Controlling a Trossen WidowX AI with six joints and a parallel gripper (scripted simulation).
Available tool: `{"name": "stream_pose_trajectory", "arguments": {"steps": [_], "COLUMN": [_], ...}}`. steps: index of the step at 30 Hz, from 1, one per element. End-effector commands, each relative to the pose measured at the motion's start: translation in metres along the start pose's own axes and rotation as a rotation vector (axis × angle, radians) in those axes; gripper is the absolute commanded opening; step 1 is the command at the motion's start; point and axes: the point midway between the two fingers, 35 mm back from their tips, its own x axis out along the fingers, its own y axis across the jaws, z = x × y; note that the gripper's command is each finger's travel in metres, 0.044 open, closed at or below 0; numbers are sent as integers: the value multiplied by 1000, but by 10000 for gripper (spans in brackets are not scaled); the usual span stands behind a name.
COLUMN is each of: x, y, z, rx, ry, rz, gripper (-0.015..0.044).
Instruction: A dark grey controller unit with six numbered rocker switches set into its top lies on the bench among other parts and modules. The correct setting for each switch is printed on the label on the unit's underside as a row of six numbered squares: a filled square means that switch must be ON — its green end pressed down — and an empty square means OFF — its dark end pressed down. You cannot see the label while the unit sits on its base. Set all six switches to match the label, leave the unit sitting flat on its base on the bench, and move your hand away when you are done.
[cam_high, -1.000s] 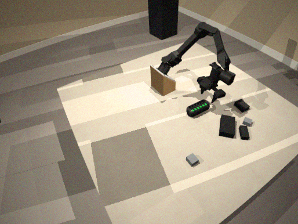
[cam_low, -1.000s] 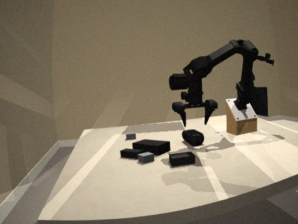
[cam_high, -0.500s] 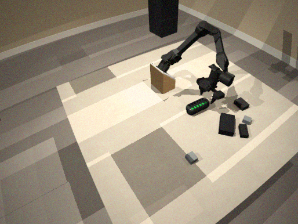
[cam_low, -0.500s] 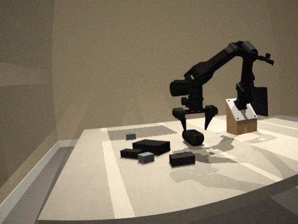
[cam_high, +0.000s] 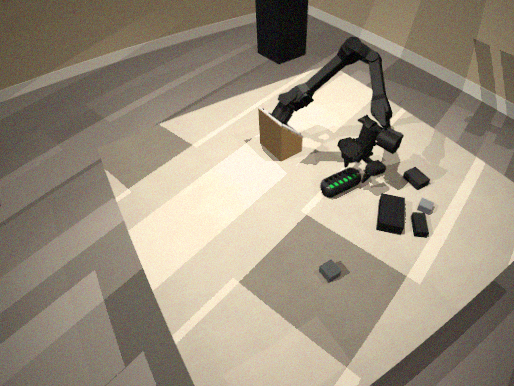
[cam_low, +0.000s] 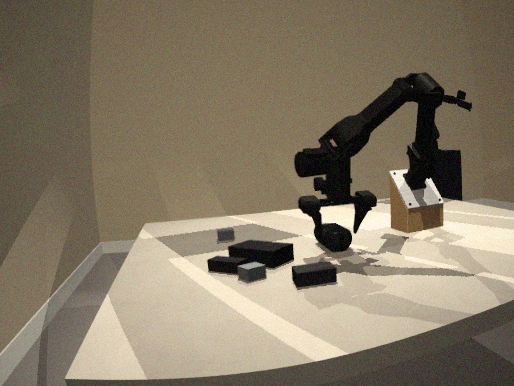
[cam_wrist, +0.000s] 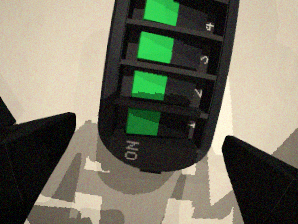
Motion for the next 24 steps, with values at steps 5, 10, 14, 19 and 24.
{"name": "stream_pose_trajectory", "arguments": {"steps": [5,10,14,19,24], "x": [7,7,7,7,6], "y": [-2,-2,-2,-2,-2], "z": [1,1,1,1,2], "rx": [7,7,7,7,7], "ry": [-4,-4,-4,-4,-4], "rz": [-9,-9,-9,-9,-9], "gripper": [361,326,326,326,326]}}
